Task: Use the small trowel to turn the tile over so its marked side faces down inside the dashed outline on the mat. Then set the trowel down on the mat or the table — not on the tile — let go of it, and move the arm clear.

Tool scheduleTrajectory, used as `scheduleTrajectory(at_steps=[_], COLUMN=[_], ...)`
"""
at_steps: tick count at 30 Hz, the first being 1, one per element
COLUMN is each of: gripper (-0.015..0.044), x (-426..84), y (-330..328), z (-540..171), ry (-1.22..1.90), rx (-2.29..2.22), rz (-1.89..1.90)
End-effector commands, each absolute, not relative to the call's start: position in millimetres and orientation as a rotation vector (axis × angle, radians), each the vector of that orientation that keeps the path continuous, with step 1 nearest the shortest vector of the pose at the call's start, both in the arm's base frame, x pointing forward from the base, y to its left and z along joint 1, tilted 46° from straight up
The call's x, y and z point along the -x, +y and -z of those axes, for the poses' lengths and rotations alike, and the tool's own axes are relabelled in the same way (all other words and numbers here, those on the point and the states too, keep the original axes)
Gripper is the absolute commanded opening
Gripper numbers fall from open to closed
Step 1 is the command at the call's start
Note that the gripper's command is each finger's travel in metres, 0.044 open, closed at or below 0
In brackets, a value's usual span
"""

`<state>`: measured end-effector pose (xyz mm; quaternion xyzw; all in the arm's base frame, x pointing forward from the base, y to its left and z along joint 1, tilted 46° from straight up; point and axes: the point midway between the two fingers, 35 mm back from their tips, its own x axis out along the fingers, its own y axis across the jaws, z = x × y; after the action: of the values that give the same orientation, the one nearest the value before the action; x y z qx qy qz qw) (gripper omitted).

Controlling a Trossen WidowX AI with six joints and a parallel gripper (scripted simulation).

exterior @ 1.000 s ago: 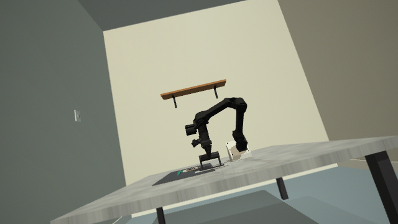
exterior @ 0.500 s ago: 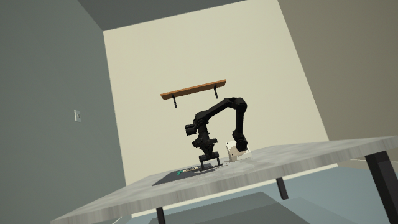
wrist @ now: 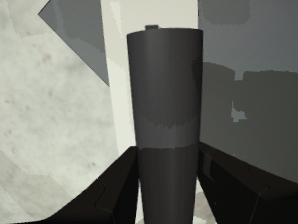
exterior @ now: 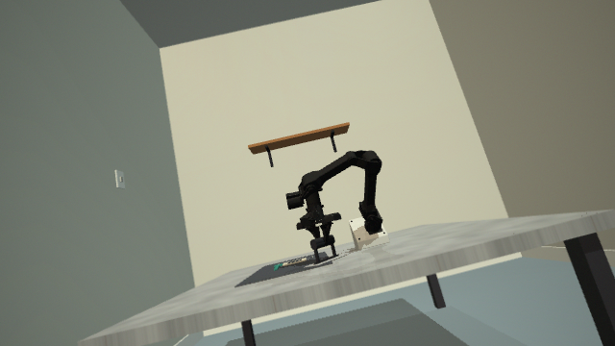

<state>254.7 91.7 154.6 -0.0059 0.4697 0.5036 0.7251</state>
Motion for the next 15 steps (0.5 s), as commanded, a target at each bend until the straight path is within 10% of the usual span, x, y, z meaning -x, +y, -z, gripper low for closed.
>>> scheduleTrajectory(at_steps=[1,8,15], gripper=[0.013,0.013,0.027], x=[-254.0,-254.0,-254.0], y=[92.1,92.1,92.1], z=[-153.6,-153.6,-153.6], ry=[0.969,0.966,0.966], rx=[0.115,0.119,0.119], rz=[-1.176,-1.178,-1.178])
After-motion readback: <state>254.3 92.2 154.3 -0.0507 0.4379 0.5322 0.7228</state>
